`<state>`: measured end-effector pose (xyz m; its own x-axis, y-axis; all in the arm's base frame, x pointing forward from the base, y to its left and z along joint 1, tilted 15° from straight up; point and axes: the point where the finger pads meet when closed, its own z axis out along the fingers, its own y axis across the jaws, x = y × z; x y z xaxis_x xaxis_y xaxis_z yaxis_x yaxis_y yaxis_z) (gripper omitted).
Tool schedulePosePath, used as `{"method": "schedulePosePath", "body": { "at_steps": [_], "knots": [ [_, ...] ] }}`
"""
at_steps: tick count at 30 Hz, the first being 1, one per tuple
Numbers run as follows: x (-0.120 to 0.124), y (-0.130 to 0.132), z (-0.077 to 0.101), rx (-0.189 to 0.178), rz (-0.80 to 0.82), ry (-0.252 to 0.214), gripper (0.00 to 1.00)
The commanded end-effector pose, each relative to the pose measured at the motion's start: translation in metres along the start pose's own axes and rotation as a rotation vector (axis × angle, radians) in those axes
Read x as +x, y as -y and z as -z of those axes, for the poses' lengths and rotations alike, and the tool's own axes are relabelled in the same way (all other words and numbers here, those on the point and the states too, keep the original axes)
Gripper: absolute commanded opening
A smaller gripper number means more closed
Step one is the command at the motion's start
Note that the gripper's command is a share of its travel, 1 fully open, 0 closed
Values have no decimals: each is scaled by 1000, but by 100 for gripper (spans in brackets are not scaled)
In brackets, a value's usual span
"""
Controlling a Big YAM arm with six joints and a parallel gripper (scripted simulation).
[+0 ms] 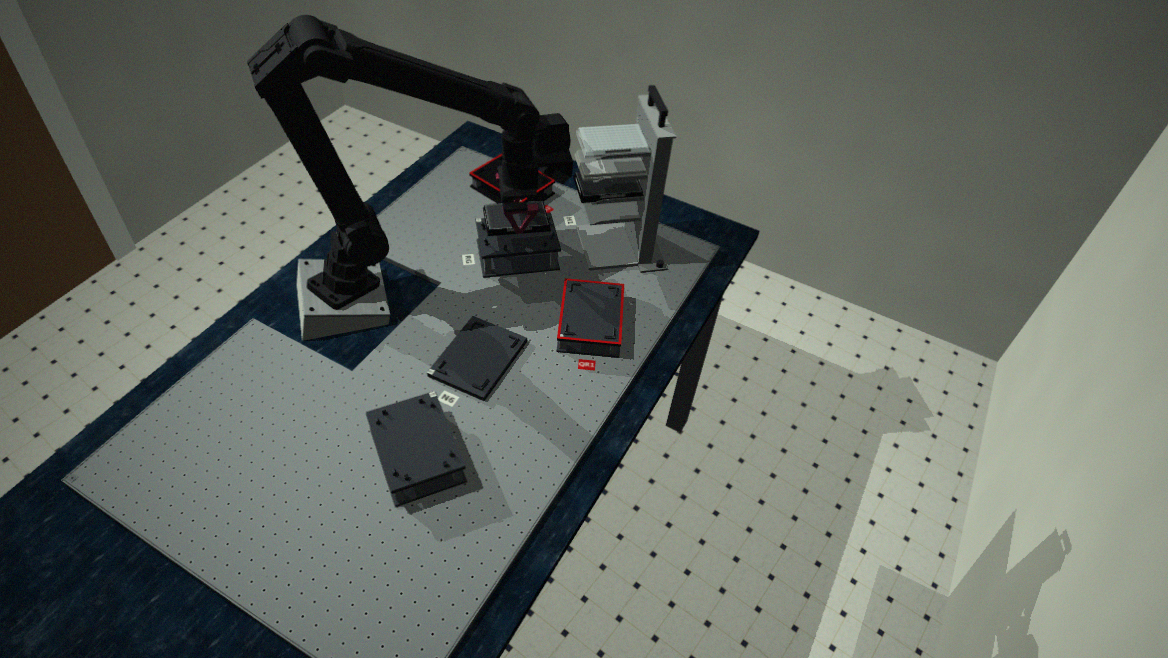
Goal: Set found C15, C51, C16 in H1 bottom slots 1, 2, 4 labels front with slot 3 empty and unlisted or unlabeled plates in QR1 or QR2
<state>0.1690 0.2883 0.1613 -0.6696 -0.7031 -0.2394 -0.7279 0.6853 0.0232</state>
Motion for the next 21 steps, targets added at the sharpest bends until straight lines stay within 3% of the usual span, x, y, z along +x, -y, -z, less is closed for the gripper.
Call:
{"method": "schedulePosePath", "body": {
  "at_steps": [1,12,21],
  "knots": [
    [-24,-8,35,-26,-4,86,86],
    [-21,-8,39,-26,-4,84,86],
    [-23,-9,54,-28,-3,87,86]
  ]
}}
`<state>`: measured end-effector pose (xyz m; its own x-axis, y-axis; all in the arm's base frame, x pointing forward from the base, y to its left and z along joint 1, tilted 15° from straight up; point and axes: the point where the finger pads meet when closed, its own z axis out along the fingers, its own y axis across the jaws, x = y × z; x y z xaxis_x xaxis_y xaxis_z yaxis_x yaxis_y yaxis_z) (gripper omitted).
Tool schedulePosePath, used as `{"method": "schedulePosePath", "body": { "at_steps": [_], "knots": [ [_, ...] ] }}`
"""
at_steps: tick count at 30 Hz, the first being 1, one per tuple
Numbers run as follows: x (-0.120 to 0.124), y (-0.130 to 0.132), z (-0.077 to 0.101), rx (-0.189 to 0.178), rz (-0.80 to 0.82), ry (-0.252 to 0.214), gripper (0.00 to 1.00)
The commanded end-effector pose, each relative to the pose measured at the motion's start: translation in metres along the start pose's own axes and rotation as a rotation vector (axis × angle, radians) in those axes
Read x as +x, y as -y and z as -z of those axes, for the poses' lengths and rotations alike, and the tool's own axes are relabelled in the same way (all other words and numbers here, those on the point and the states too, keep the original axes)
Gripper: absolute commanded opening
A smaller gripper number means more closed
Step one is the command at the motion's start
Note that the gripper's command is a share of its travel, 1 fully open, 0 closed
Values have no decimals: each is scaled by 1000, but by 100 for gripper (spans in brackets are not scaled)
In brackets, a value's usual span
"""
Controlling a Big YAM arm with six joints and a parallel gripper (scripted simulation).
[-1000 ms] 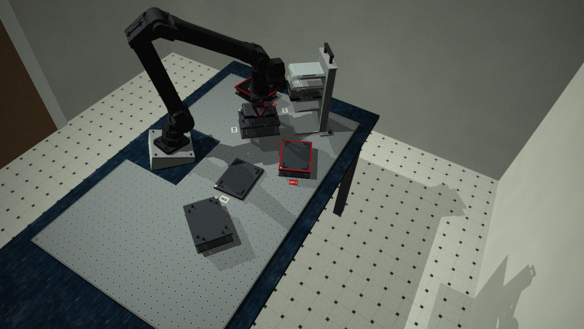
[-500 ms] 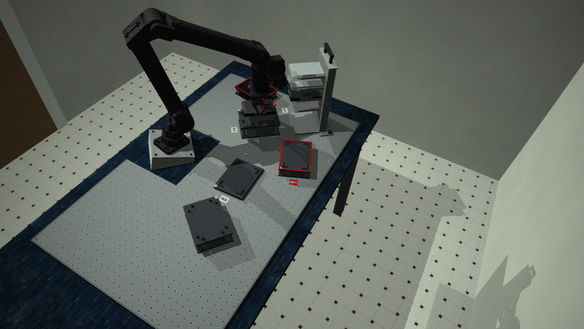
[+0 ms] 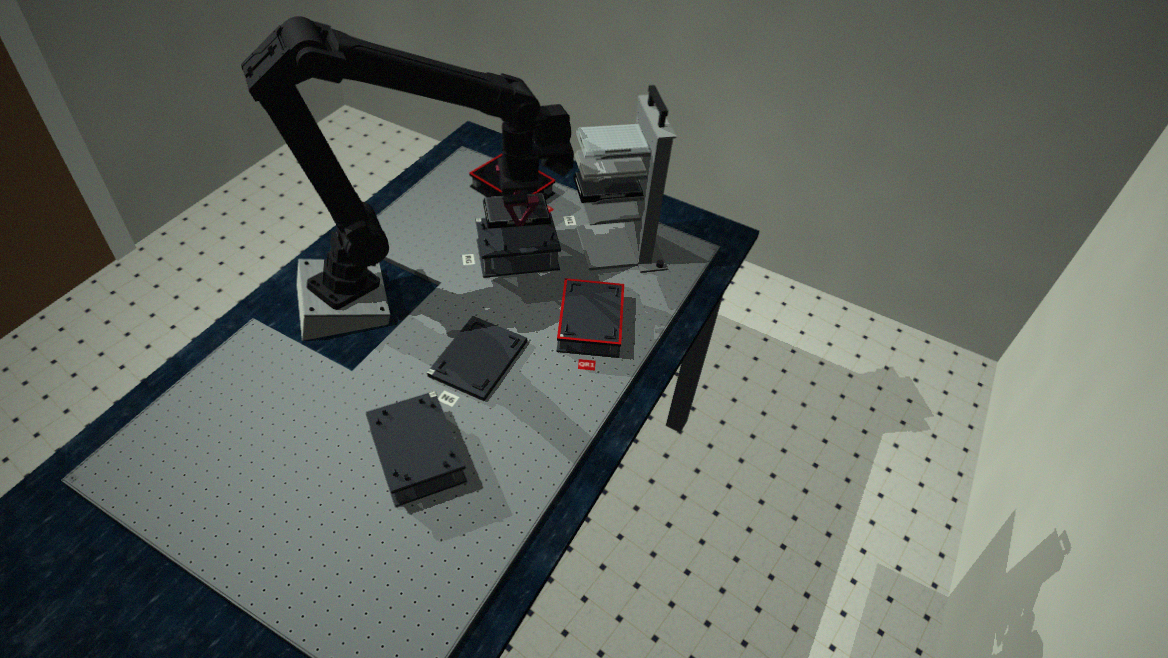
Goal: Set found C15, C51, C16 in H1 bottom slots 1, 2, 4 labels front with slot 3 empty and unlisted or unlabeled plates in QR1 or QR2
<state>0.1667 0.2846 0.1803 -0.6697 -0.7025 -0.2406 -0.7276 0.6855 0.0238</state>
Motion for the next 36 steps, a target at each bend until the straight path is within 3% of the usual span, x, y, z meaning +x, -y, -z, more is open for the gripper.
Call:
{"method": "schedulePosePath", "body": {
  "at_steps": [1,7,36],
  "knots": [
    [-22,-9,36,-27,-3,85,86],
    [-22,-9,40,-27,-2,86,86],
    [-16,-6,114,-26,-4,89,86]
  ]
}}
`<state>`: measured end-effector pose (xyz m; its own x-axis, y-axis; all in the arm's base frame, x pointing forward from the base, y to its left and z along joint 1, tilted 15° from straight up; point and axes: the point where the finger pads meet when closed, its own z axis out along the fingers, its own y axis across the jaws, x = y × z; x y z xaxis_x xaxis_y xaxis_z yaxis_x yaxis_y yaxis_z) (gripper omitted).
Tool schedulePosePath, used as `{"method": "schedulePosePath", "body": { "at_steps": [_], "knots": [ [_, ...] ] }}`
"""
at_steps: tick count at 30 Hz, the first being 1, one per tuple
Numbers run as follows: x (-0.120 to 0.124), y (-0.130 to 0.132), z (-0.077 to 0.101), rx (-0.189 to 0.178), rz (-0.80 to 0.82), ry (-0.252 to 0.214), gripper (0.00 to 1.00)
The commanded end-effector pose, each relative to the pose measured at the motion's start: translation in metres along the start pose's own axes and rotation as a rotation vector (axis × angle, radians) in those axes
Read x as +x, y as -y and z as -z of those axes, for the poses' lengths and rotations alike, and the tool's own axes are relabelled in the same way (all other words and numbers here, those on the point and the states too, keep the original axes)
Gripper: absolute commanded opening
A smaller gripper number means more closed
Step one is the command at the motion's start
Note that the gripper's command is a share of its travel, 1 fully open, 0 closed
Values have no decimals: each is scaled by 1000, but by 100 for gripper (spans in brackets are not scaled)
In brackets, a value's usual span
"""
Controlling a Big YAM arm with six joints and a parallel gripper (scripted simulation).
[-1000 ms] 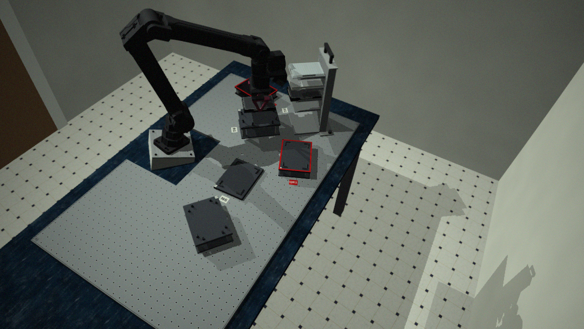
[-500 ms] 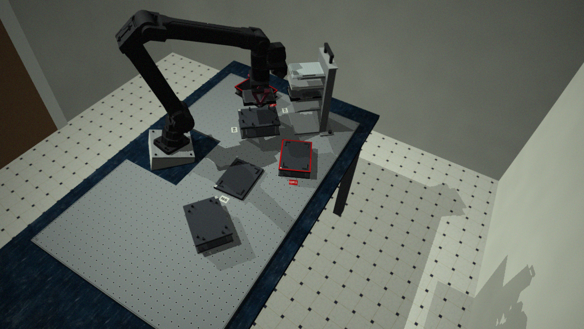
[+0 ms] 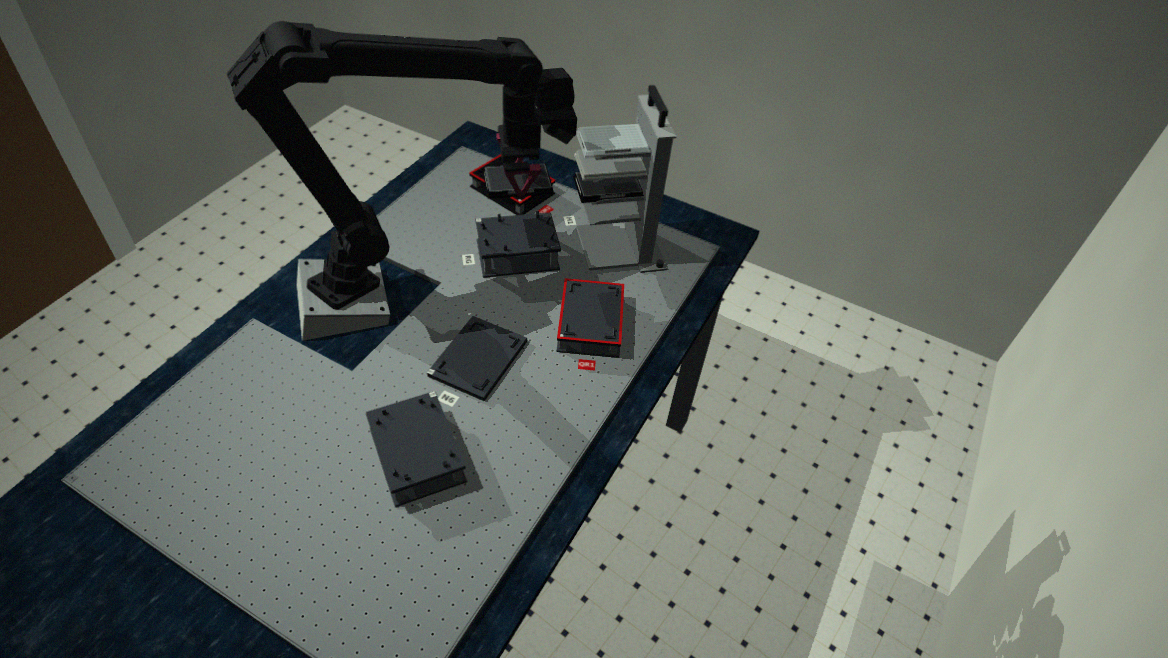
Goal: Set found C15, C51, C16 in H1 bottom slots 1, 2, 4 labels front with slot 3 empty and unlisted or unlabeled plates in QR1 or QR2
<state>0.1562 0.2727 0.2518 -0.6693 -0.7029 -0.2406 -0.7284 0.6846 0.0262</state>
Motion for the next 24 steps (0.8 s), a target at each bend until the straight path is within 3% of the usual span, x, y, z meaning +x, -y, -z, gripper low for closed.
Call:
{"method": "schedulePosePath", "body": {
  "at_steps": [1,17,22,23,24],
  "knots": [
    [-14,-5,44,-23,-5,90,86],
    [-11,-5,82,-24,-3,90,86],
    [-14,7,77,-17,44,87,86],
    [-15,10,65,-10,68,60,86],
    [-23,12,70,-11,91,72,86]
  ]
}}
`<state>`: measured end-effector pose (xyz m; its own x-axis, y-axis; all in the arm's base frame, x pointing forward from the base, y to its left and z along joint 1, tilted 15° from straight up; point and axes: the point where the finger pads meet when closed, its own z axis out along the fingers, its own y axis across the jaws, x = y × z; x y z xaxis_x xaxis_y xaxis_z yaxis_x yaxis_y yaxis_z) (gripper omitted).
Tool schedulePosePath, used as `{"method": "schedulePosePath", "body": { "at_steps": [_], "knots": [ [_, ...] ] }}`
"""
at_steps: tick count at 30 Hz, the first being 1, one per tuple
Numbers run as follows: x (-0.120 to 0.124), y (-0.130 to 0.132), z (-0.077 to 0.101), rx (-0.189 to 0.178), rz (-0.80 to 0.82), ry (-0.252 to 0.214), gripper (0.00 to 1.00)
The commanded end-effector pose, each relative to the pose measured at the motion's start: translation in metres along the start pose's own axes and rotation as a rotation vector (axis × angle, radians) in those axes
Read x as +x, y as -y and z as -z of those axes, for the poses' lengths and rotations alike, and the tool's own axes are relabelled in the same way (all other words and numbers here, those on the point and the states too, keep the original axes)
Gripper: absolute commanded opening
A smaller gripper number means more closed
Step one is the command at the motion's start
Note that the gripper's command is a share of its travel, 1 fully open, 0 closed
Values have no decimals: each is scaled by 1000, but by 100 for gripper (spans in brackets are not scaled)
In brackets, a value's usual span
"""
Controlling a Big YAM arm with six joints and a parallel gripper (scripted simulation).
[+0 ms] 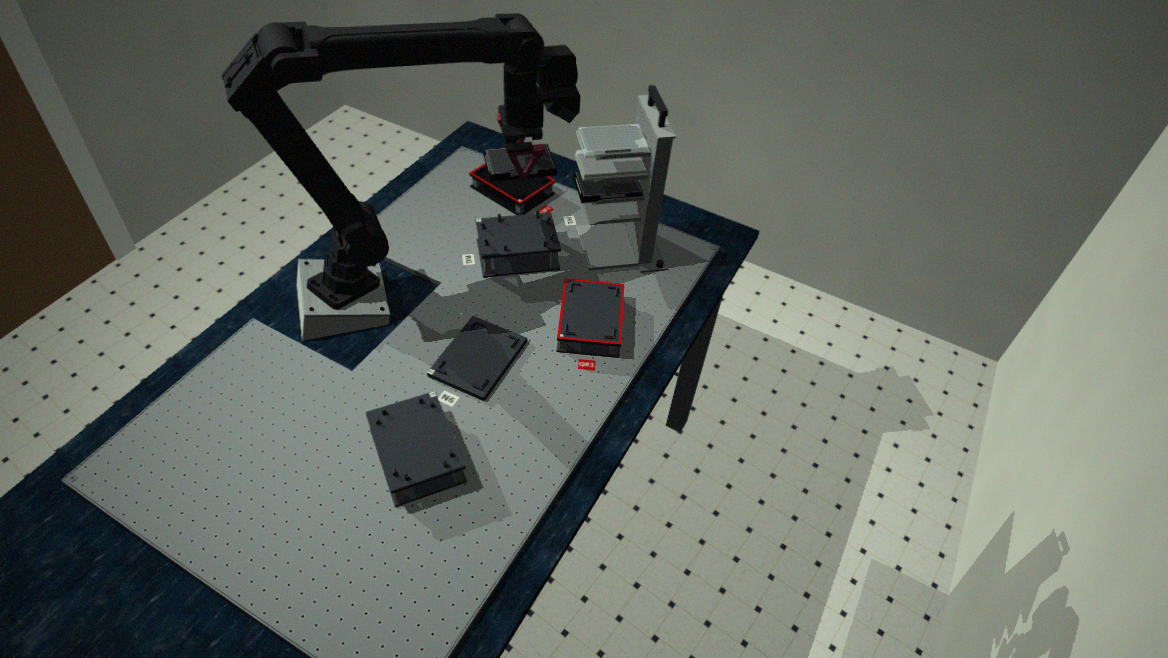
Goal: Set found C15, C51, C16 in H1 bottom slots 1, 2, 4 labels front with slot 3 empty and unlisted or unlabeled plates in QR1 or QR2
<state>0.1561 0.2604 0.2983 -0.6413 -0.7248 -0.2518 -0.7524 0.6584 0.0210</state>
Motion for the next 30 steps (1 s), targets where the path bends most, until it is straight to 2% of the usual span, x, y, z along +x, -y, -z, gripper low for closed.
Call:
{"method": "schedulePosePath", "body": {
  "at_steps": [1,13,15,16,21,30],
  "knots": [
    [-24,8,24,-6,79,67,86],
    [-42,47,24,13,361,73,86],
    [-42,47,24,13,361,73,86],
    [-38,50,21,12,384,57,86],
    [-51,66,24,22,502,71,86],
    [-63,94,24,35,713,65,86]
  ]
}}
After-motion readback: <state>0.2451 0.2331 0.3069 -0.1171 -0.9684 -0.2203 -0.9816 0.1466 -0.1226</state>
